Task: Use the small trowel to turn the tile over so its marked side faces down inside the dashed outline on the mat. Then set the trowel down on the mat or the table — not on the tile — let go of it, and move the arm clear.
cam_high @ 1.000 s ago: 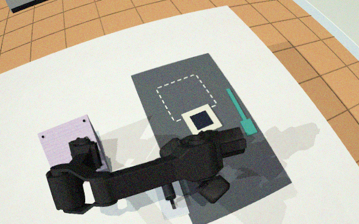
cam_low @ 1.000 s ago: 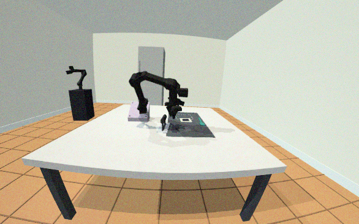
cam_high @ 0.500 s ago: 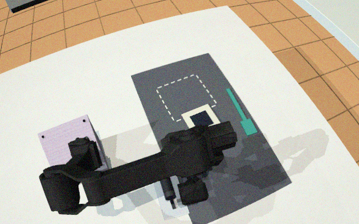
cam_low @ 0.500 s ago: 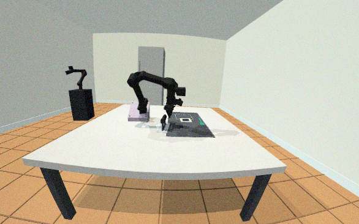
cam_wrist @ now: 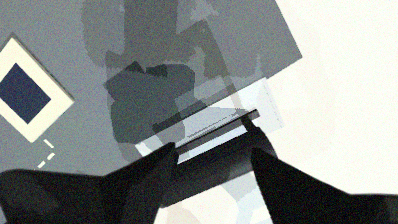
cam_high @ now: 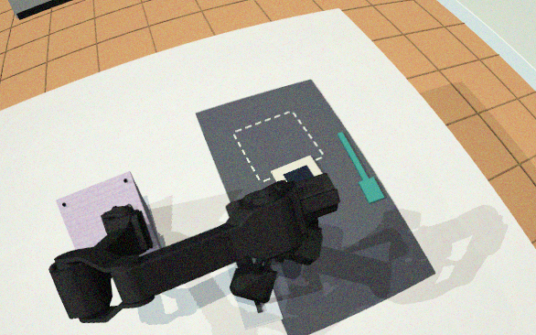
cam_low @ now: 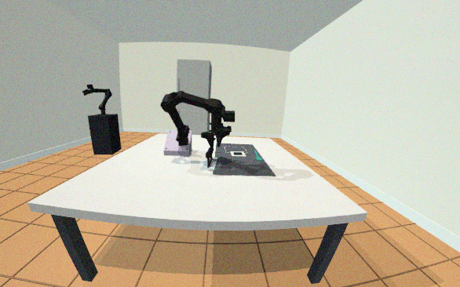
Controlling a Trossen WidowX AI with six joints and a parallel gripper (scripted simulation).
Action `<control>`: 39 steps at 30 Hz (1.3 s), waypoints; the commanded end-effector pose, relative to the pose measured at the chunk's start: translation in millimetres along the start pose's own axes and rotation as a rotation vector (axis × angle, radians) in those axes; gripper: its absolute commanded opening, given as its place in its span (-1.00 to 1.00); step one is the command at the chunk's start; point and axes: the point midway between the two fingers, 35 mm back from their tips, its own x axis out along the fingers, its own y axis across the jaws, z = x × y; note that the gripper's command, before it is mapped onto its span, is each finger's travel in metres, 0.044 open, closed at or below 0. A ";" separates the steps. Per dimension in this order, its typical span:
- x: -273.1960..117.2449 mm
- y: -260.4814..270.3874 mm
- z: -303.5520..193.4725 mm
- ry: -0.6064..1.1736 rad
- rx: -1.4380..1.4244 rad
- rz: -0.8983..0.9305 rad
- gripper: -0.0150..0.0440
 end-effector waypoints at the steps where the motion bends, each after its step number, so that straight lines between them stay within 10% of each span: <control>1: 0.6 -0.9 -6.6 0.002 0.121 -0.008 0.42; 39: 9.4 -2.3 -39.4 -0.008 1.001 -0.013 0.42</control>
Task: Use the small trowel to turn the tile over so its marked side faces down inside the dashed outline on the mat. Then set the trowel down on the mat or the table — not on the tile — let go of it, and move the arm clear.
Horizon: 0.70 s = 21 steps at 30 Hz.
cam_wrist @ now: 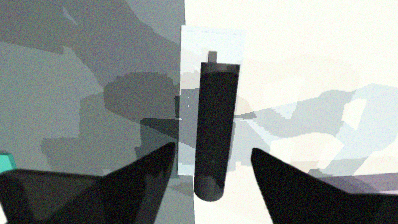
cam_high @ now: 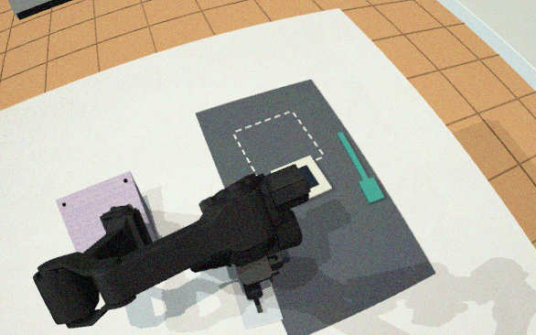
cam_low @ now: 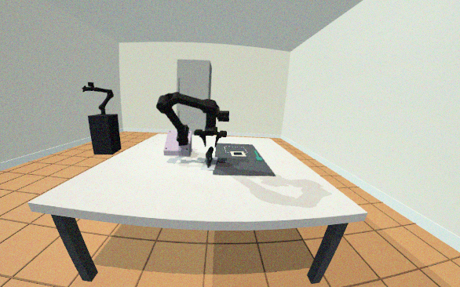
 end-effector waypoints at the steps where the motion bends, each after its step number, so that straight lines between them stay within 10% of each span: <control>1: 7.3 -1.5 0.0 -0.004 -0.004 -0.006 0.42; 21: 38.5 -2.1 0.5 -0.007 -0.005 -0.005 0.42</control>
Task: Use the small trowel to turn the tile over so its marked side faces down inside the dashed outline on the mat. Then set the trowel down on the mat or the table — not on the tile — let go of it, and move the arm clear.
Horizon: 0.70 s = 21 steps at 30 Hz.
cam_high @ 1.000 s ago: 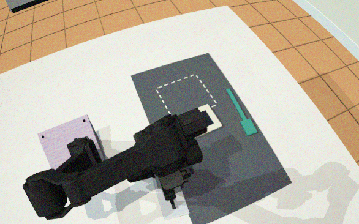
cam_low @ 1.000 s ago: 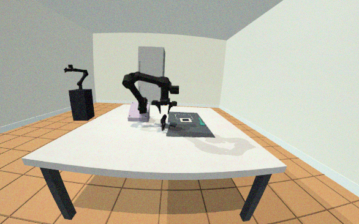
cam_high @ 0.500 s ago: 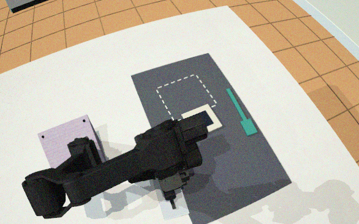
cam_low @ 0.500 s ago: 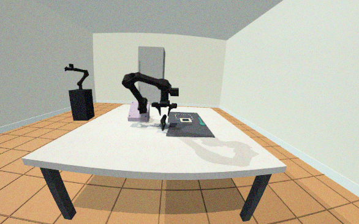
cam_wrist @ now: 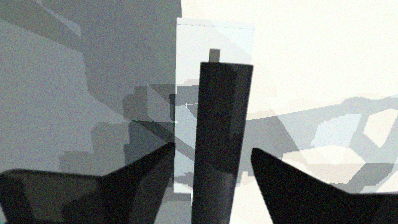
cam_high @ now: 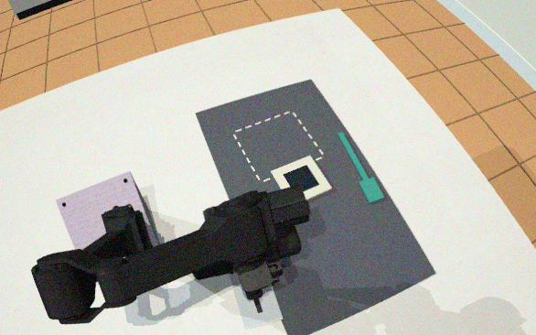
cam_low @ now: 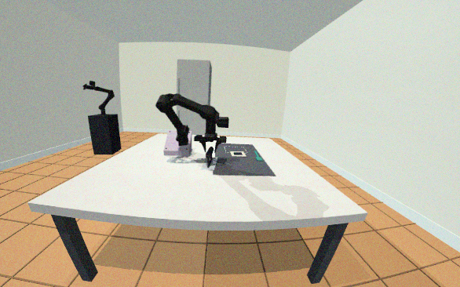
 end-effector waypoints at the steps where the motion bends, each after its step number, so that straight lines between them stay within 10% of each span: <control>1: 5.2 -2.0 -0.4 -0.001 -0.006 -0.005 0.42; 5: 5.2 -2.0 -0.4 -0.001 -0.006 -0.005 0.07; 21: 5.2 -2.0 -0.4 -0.001 -0.006 -0.005 -0.05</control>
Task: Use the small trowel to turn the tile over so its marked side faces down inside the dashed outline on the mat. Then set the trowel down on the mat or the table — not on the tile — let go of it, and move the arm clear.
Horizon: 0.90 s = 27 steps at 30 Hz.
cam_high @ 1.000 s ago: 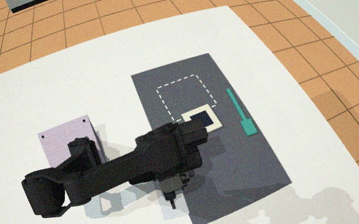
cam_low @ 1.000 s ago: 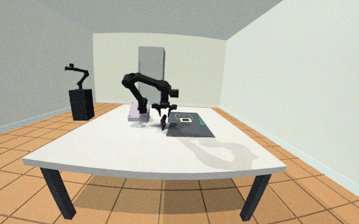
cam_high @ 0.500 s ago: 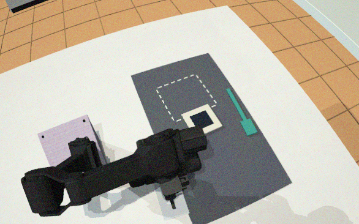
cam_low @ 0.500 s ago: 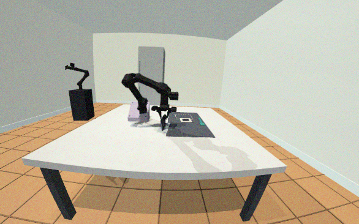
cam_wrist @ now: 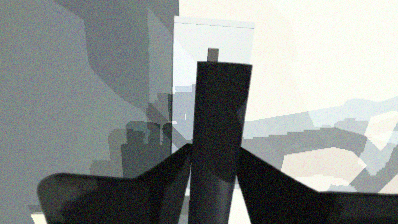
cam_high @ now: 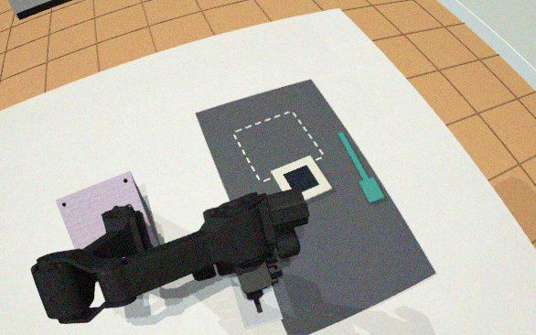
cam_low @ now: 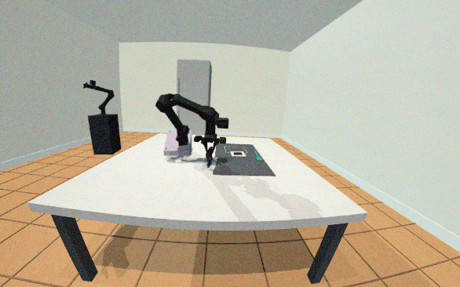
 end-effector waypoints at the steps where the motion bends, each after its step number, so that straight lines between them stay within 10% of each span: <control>1: 0.7 -0.2 -0.2 0.001 -0.001 0.000 -0.05; 27: 0.7 -0.1 -0.3 0.001 0.550 -0.001 -0.05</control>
